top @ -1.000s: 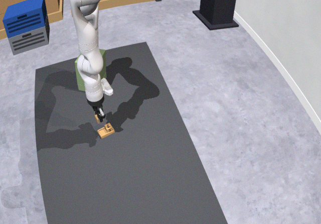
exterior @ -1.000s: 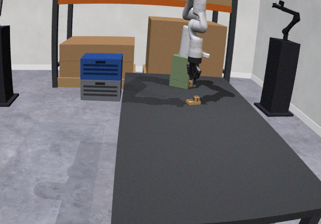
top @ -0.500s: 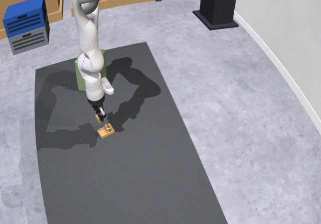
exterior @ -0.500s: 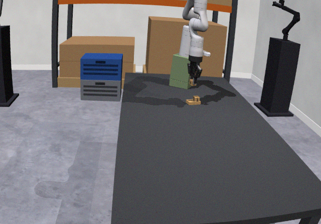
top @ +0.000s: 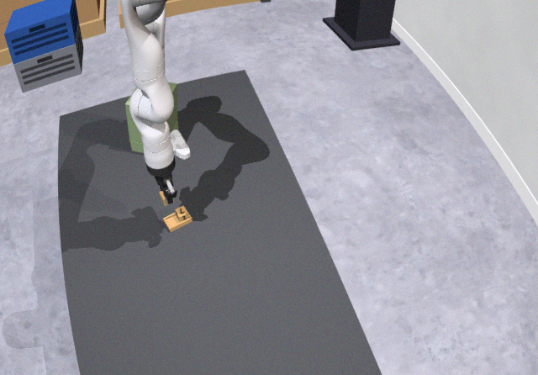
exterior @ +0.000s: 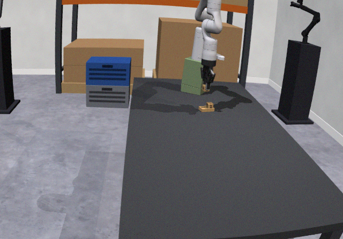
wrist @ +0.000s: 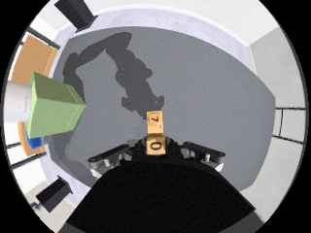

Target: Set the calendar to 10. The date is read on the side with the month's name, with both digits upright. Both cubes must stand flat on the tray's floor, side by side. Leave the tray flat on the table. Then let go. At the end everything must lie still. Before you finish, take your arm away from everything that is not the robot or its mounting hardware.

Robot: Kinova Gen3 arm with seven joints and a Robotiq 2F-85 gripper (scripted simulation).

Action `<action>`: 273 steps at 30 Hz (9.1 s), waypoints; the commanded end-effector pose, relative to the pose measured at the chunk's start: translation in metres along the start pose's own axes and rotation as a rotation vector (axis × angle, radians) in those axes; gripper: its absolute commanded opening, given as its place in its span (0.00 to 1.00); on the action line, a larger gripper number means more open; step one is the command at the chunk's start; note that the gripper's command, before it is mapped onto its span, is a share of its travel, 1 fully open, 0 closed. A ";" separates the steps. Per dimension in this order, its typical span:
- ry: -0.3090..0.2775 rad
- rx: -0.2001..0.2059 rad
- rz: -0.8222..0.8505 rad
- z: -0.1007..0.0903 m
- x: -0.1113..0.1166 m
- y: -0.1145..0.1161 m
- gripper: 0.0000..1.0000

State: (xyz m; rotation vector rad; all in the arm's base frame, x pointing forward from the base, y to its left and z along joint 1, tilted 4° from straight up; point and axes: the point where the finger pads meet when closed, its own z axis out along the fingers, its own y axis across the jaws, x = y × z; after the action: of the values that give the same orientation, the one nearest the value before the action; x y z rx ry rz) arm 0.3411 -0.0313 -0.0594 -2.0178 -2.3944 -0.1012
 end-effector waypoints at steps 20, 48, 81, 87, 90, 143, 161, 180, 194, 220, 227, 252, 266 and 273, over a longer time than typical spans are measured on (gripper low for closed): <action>0.000 0.014 0.380 0.003 -0.010 -0.002 0.26; -0.015 0.030 1.327 0.008 -0.037 -0.005 0.26; -0.015 0.001 2.576 0.009 -0.077 0.001 0.26; -0.011 -0.002 2.699 0.009 -0.081 0.001 0.26; -0.007 -0.004 2.780 0.009 -0.083 0.002 0.26; 0.012 -0.011 3.114 0.009 -0.094 0.005 0.26; 0.011 -0.010 3.114 0.041 -0.095 0.006 0.26; 0.010 -0.011 3.103 0.078 -0.095 0.006 0.26; 0.014 -0.013 3.116 0.094 -0.096 0.007 0.26; 0.014 -0.014 3.116 0.103 -0.096 0.008 0.26; 0.014 -0.014 3.116 0.103 -0.096 0.008 0.26; 0.014 -0.014 3.116 0.103 -0.096 0.008 0.26; 0.014 -0.014 3.116 0.103 -0.096 0.008 0.26; 0.014 -0.014 3.116 0.103 -0.096 0.008 0.26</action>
State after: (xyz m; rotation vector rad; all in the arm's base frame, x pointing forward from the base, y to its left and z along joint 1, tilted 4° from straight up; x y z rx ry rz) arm 0.3664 -0.1204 -0.1659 -2.3830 1.9562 -0.0057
